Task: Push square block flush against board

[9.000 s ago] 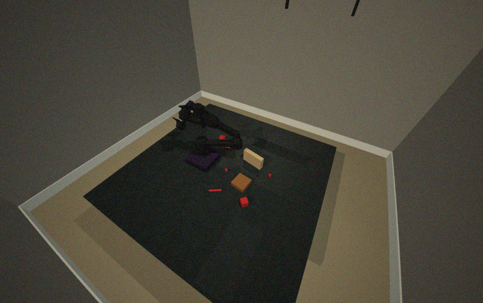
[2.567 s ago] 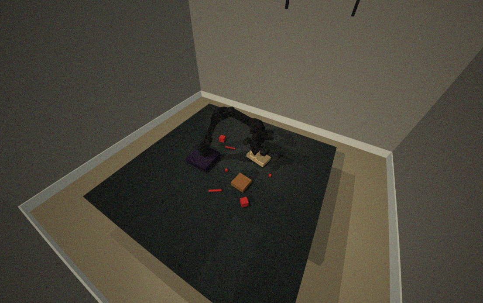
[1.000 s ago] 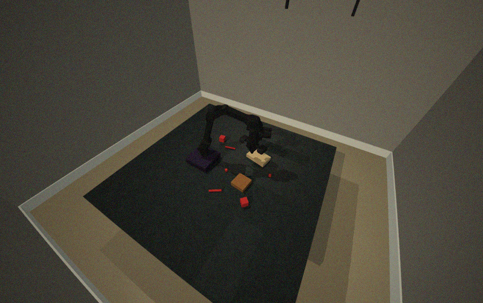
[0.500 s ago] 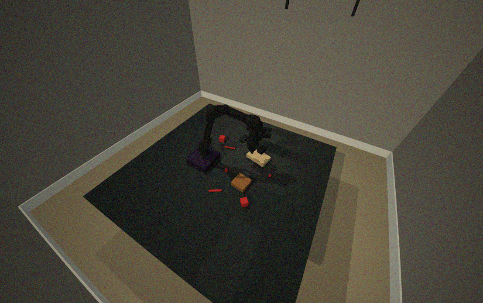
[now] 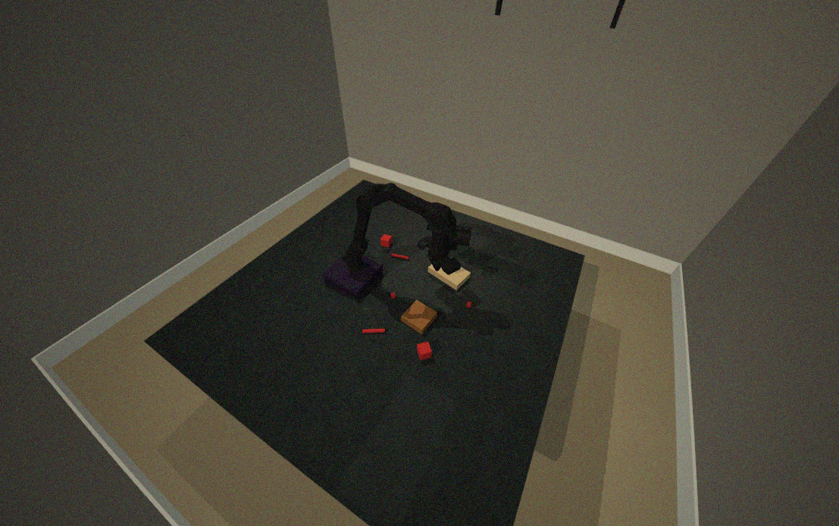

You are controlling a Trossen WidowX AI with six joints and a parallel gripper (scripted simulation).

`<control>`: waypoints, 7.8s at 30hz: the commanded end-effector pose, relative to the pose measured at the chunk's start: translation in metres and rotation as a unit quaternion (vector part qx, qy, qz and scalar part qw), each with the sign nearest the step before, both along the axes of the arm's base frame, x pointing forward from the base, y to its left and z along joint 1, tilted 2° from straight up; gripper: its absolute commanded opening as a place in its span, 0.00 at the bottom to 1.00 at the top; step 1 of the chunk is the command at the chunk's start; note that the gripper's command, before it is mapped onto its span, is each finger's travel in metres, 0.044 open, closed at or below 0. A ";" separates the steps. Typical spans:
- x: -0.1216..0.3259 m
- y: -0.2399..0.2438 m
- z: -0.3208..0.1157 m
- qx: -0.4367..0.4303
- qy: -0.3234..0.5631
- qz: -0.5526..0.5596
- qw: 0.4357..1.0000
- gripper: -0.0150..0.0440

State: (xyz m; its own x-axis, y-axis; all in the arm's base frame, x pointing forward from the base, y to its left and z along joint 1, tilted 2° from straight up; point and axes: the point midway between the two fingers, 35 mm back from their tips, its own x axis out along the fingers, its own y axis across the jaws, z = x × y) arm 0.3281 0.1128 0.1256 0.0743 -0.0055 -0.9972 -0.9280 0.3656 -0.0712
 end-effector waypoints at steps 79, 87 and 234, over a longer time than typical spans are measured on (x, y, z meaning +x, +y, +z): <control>-0.015 -0.228 -0.062 0.067 -0.014 -0.984 0.166 0.25; -0.013 -0.230 -0.090 0.067 -0.014 -0.985 0.160 0.25; 0.117 -0.135 -0.104 0.043 -0.007 -0.622 0.782 0.25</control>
